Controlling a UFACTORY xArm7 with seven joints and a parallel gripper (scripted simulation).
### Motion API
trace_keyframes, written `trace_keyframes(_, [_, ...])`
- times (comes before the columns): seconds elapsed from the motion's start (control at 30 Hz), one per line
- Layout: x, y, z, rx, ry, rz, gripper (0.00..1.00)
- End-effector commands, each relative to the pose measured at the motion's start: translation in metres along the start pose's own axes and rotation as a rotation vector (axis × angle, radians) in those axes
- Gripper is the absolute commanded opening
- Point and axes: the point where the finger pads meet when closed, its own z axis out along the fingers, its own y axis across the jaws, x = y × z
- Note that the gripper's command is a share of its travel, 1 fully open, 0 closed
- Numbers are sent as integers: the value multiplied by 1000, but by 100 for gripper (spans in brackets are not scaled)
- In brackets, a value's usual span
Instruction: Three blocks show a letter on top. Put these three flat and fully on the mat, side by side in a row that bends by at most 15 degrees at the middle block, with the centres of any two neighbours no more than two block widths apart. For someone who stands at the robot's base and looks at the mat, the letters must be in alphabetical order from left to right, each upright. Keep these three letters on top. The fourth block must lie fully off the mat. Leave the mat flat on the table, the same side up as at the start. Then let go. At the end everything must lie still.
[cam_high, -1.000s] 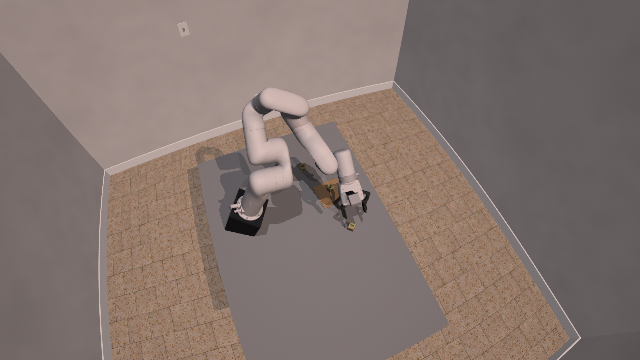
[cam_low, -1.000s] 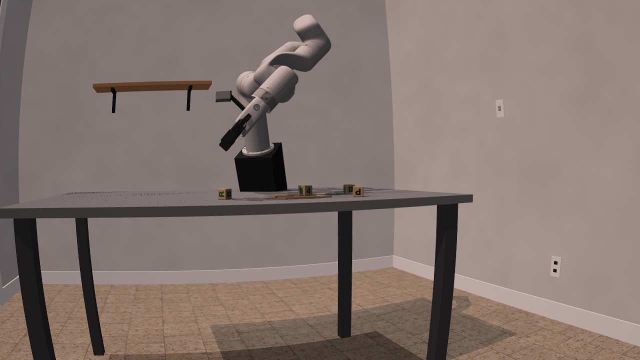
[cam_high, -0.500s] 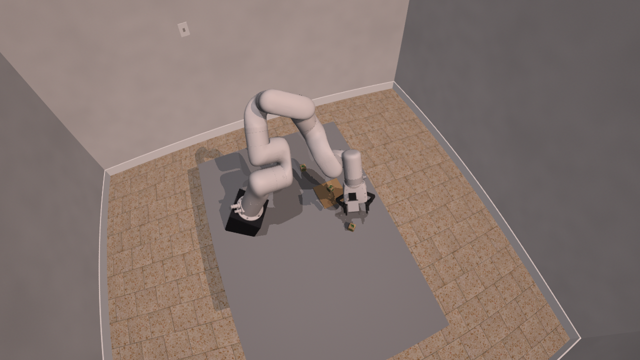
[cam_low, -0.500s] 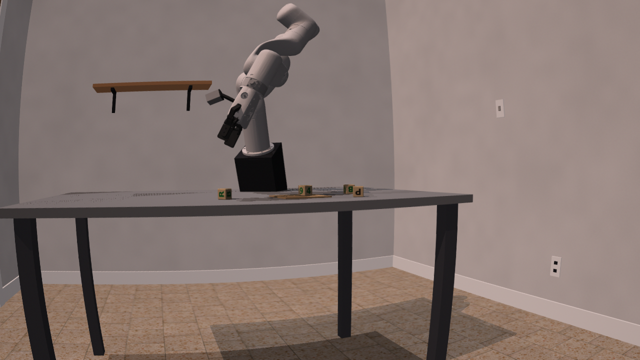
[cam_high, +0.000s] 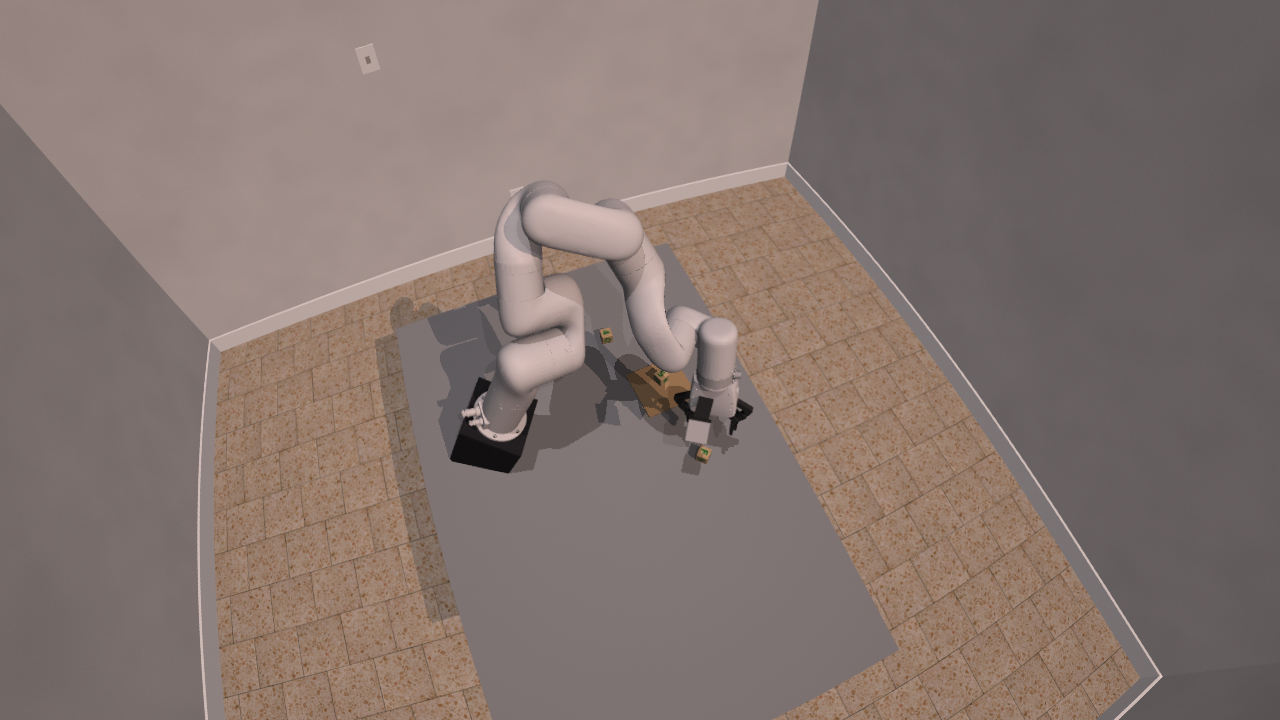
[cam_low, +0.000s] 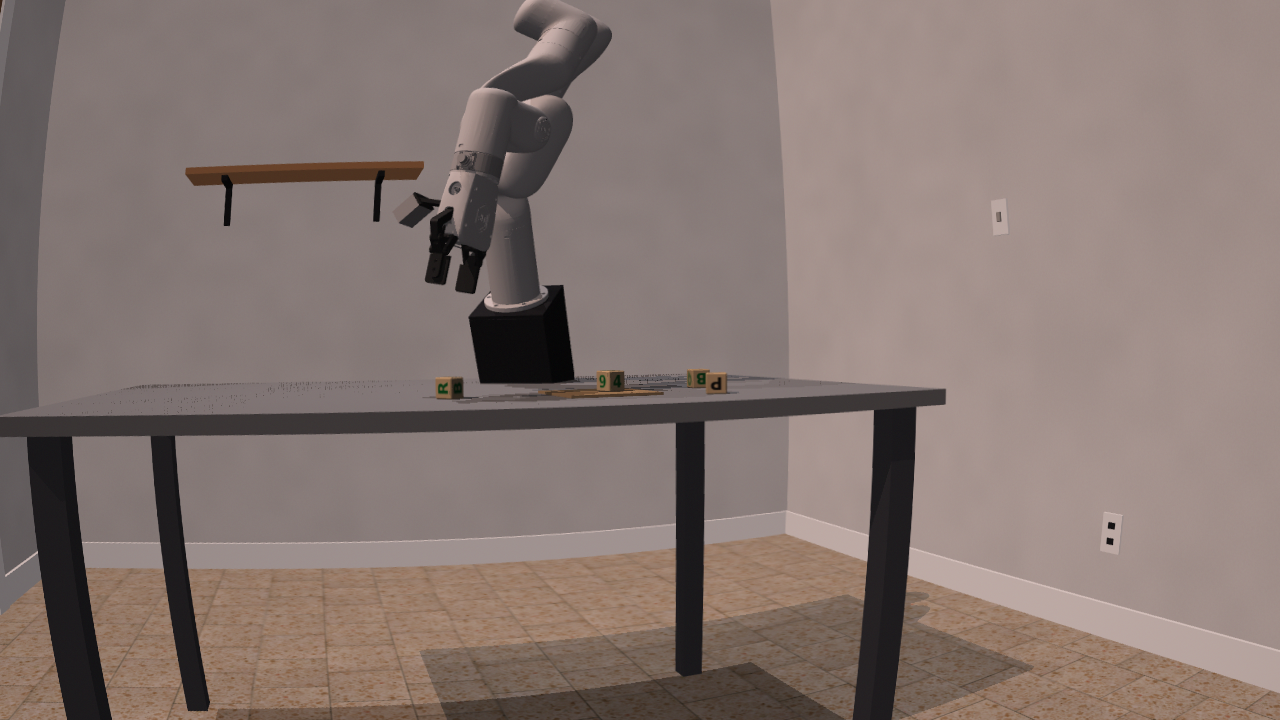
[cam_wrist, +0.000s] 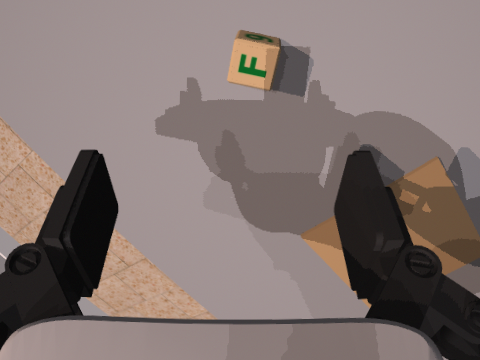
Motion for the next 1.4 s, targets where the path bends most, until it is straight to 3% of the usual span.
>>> trace_keyframes(0.0, [2,1,3,-52,-93,89,100])
trace_keyframes(0.17, [5,3,8,-102,-161,166,100])
trace_keyframes(0.73, [4,4,9,-103,-162,162,100])
trace_keyframes(0.8, [-18,15,11,-101,-161,48,100])
trace_keyframes(0.93, [-25,19,12,-99,-161,7,100])
trace_keyframes(0.97, [-40,28,13,-96,-161,-76,100])
trace_keyframes(1.37, [-95,66,14,-74,-166,-391,100])
